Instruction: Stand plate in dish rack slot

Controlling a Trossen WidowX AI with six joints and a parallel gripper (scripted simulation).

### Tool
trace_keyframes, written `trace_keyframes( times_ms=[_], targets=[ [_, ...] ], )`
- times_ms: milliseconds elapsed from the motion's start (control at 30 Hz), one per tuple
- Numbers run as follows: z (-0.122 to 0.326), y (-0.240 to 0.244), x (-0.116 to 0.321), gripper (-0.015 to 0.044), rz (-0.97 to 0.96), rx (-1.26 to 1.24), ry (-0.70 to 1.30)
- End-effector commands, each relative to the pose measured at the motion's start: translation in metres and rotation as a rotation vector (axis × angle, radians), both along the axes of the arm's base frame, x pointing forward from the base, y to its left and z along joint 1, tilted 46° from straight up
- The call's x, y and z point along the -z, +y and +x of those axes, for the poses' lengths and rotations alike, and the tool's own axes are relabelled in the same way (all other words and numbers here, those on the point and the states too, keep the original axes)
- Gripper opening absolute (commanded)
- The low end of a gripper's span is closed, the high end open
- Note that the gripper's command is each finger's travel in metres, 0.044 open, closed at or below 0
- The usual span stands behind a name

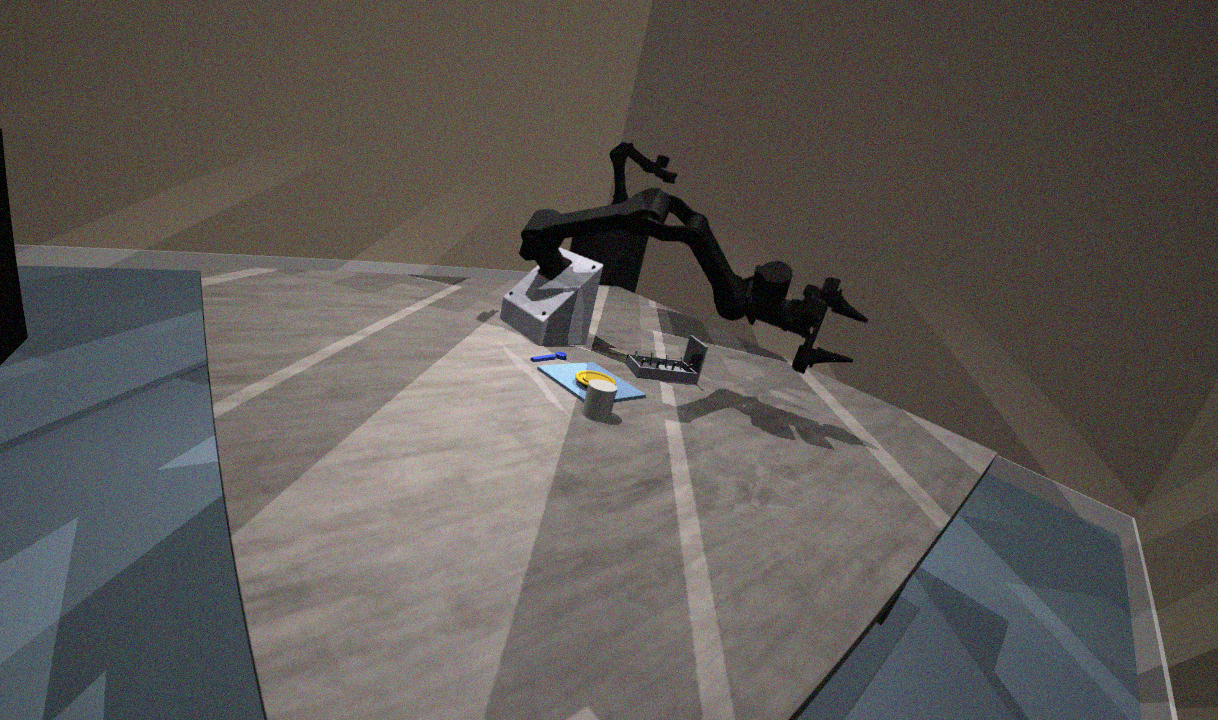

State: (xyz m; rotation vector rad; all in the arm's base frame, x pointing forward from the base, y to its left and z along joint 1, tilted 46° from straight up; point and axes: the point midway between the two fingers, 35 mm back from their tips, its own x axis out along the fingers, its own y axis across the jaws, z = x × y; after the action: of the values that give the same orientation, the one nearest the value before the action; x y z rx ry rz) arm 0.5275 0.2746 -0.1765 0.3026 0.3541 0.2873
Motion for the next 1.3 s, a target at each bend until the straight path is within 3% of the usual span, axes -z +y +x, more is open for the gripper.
trace_keyframes(
  times_ms=[0, 567, 1267],
  targets=[
    [0.001, 0.000, 0.000, 0.0400, -0.003, 0.003, 0.004],
    [0.009, -0.072, -0.062, 0.0400, -0.353, 0.225, 0.391],
    [-0.096, -0.197, -0.198, 0.0400, -0.842, 0.393, 0.843]
  ],
)
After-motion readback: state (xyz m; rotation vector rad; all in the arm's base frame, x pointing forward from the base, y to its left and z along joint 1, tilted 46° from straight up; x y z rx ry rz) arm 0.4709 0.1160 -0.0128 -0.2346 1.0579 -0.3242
